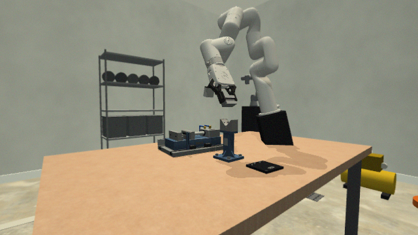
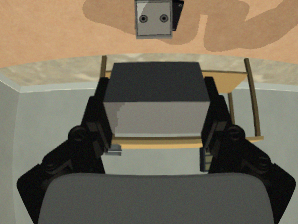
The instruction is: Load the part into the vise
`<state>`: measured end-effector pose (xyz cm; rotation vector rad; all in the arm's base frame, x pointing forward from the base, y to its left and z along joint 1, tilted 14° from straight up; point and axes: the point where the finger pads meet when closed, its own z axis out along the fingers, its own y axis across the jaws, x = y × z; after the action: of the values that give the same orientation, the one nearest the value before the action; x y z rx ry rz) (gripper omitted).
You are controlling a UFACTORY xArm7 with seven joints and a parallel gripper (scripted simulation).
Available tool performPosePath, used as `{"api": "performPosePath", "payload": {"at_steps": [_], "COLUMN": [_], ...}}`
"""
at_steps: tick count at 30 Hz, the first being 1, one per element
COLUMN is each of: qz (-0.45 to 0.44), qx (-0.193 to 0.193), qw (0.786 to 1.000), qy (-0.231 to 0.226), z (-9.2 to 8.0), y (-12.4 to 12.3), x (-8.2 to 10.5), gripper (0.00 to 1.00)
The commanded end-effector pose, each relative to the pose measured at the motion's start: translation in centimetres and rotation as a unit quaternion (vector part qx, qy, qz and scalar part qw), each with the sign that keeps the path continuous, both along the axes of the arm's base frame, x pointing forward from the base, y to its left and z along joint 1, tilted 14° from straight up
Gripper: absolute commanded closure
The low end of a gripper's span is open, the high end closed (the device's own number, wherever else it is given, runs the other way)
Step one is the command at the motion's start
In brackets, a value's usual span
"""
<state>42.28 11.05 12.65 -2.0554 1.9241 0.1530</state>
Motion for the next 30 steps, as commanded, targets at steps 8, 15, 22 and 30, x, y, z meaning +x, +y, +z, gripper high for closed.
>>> {"api": "performPosePath", "payload": {"at_steps": [8, 15, 22, 30], "qz": [0.011, 0.014, 0.019, 0.022], "qx": [0.06, 0.084, 0.112, 0.13], "qw": [0.998, 0.996, 0.994, 0.991], "qy": [0.0, 0.001, 0.003, 0.003], "z": [0.08, 0.06, 0.03, 0.01], "y": [-0.1, -0.15, -0.21, -0.24], "x": [0.11, 0.12, 0.12, 0.13], "gripper": [1.0, 1.0, 1.0, 1.0]}}
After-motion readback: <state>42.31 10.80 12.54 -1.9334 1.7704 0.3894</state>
